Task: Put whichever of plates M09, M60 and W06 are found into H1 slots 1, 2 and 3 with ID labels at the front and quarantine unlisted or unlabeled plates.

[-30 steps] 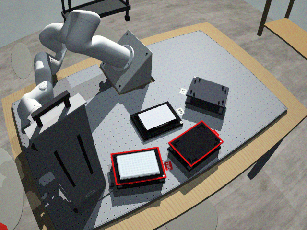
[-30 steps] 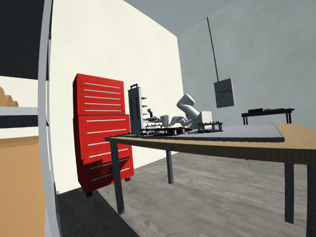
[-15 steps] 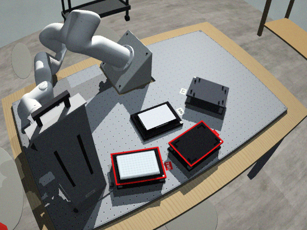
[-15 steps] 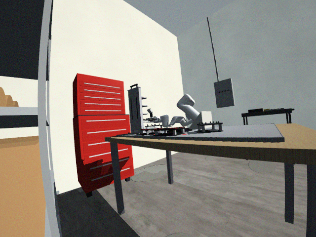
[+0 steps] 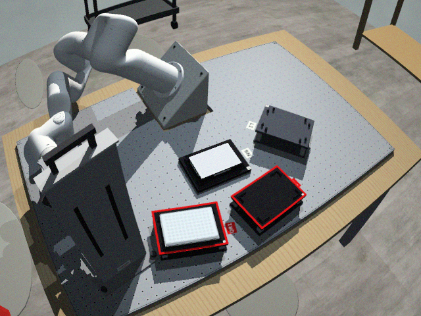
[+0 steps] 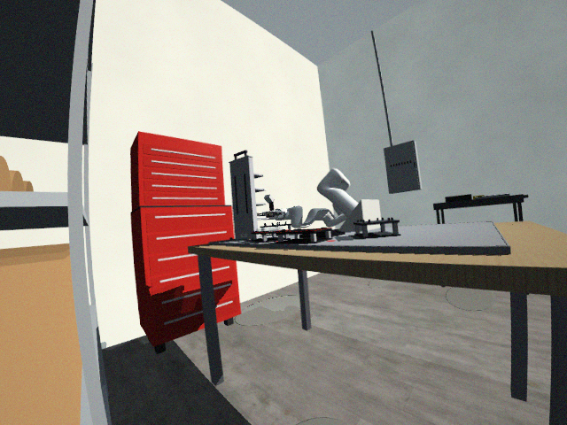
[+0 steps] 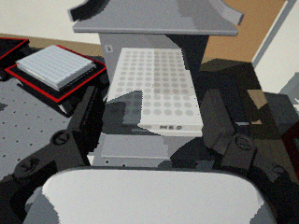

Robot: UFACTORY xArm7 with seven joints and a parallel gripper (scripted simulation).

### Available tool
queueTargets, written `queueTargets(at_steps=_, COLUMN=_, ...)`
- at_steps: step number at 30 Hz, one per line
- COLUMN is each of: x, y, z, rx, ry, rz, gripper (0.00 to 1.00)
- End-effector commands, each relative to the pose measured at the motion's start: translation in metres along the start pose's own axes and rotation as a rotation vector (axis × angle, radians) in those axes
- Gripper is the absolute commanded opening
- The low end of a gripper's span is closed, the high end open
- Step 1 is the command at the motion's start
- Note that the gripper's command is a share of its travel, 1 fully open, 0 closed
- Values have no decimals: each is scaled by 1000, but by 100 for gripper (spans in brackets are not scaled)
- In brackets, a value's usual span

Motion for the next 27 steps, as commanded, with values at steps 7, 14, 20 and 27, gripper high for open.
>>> queueTargets(at_steps=7, x=0, y=0, z=2, rx=1, ry=-3, rz=1, gripper=0)
queueTargets(at_steps=14, x=0, y=-11, z=2, rx=1, ry=-3, rz=1, gripper=0)
queueTargets(at_steps=20, x=0, y=-18, z=2, rx=1, ry=-3, rz=1, gripper=0)
queueTargets(at_steps=27, x=0, y=-30, z=2, rx=1, ry=-3, rz=1, gripper=0)
Point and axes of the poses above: the point where the finger pads meet when closed, its own y axis out along the fingers, its own x axis across the jaws, z = x × y, the point moved 1 cm from there along -y, back along the fingers, and after that the axes turned 11 degrees about -y, right-handed, at the moved point
